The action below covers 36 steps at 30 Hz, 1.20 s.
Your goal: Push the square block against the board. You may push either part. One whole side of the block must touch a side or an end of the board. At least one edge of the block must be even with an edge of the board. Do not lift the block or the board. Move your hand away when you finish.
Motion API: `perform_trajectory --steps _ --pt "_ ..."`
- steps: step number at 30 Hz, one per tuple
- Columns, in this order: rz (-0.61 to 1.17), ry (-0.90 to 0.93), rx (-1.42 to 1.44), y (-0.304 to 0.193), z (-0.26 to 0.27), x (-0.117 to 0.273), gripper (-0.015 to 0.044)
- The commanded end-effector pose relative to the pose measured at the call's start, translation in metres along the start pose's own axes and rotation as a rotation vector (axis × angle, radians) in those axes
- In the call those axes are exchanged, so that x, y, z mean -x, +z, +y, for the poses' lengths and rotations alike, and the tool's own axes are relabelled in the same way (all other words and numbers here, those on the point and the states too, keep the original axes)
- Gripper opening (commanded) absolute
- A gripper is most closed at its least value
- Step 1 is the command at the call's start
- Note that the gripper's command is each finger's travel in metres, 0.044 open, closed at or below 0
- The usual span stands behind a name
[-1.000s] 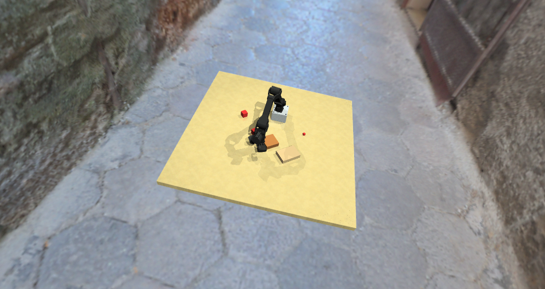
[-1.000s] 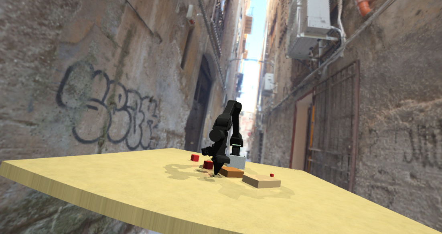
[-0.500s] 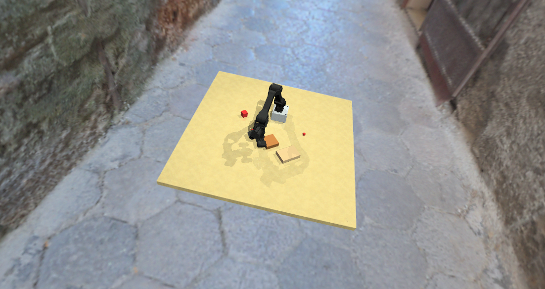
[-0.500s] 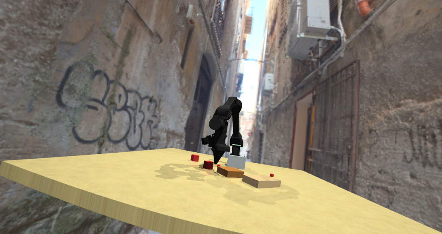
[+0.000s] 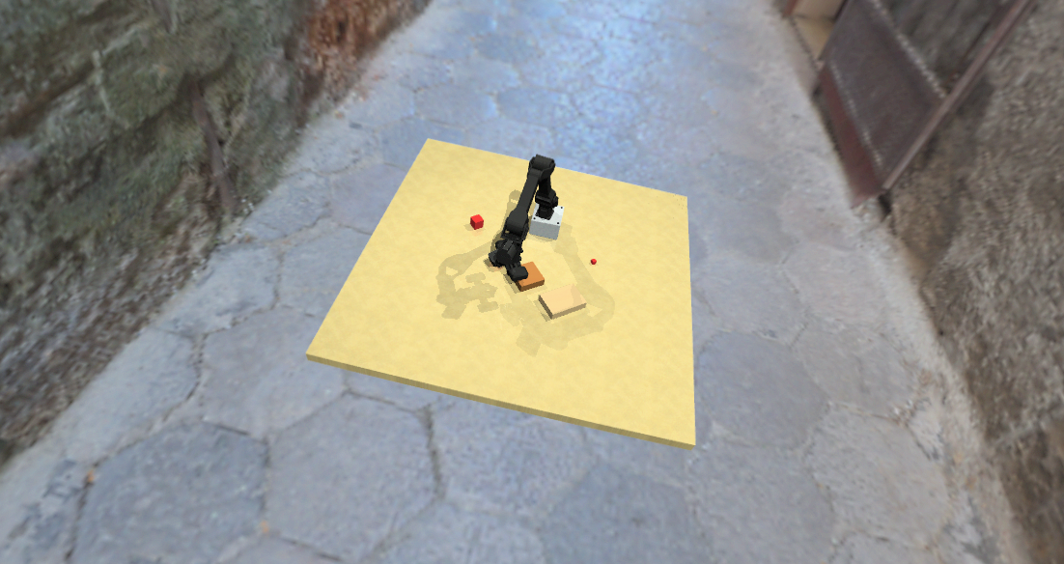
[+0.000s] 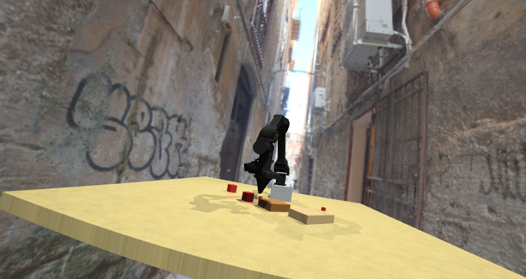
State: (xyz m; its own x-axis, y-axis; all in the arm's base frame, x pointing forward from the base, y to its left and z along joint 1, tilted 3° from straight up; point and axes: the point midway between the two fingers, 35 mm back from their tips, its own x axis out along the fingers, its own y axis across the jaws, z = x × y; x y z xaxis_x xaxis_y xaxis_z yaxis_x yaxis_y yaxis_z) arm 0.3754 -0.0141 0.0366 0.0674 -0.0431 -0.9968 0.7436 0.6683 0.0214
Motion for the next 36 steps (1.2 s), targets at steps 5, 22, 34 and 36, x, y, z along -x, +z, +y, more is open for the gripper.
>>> perform_trajectory --steps 5,22,34,36 --pt "0.006 -0.001 0.091 -0.005 -0.003 -0.052 0.0000" --pt "0.007 -0.001 0.095 -0.020 -0.003 -0.055 0.0000" --pt "0.009 0.000 0.095 -0.039 -0.004 -0.055 0.0000" --pt "0.009 0.000 0.095 -0.042 -0.005 -0.055 0.0000"
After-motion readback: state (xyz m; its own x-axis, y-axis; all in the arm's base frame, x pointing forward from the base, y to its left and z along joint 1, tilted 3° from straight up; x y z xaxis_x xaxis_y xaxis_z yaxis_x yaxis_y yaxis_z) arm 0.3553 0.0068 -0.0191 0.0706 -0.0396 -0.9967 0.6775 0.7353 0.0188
